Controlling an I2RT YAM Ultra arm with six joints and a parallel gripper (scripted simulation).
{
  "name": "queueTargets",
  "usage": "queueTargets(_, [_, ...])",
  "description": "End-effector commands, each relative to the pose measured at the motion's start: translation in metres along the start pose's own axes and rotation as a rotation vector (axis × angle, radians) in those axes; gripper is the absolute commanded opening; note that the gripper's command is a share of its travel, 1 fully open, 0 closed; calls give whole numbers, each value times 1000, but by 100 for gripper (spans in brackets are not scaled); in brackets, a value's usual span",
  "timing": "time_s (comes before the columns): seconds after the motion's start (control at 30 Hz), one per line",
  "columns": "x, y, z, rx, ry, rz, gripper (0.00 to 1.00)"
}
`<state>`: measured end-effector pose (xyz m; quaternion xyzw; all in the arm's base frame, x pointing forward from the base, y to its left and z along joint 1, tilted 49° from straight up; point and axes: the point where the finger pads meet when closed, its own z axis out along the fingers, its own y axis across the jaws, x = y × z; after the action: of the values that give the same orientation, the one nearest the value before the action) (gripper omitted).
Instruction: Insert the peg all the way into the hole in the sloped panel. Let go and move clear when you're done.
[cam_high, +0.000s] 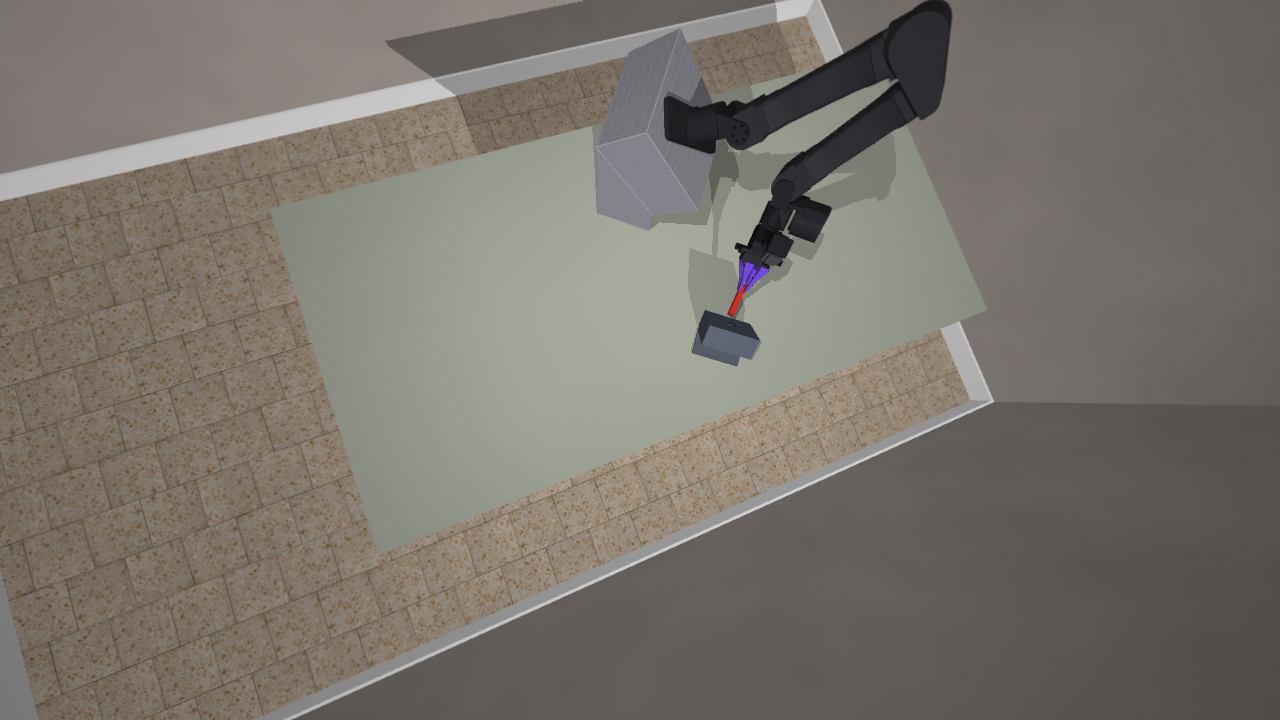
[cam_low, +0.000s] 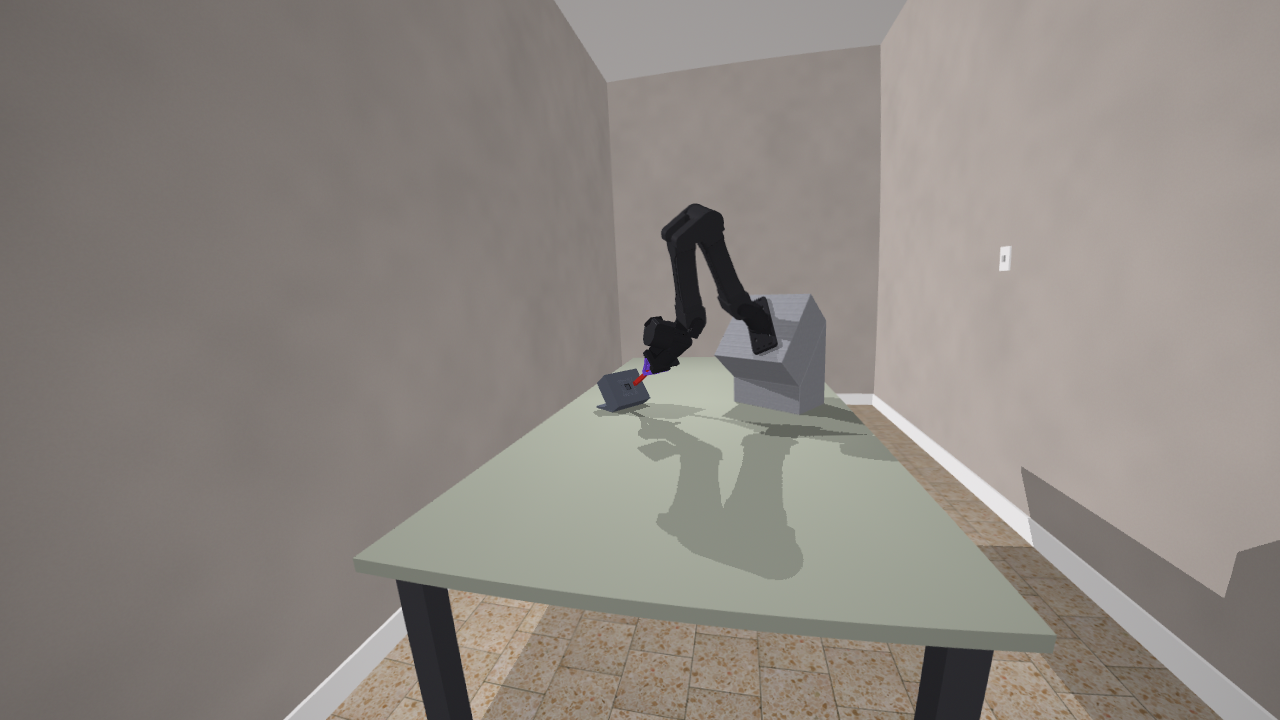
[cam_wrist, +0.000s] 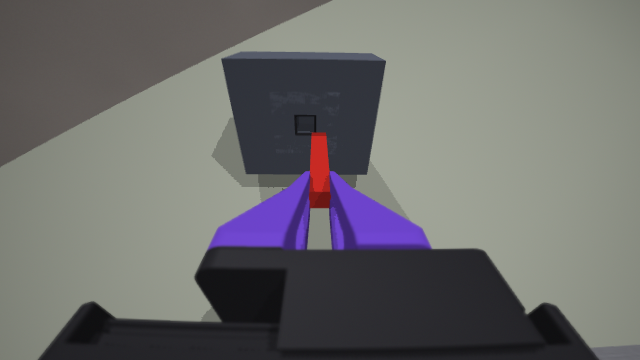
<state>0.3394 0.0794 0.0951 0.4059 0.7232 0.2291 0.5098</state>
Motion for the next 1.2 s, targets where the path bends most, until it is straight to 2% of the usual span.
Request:
queueTargets(0.0, [-8, 9, -3, -6, -21, 9, 0])
queueTargets(0.33, [-10, 16, -5, -6, -21, 9, 0])
queueTargets(0.77, [-10, 15, 11, -6, -21, 9, 0])
queueTargets(1.17, [-9, 15, 18, -6, -21, 8, 0])
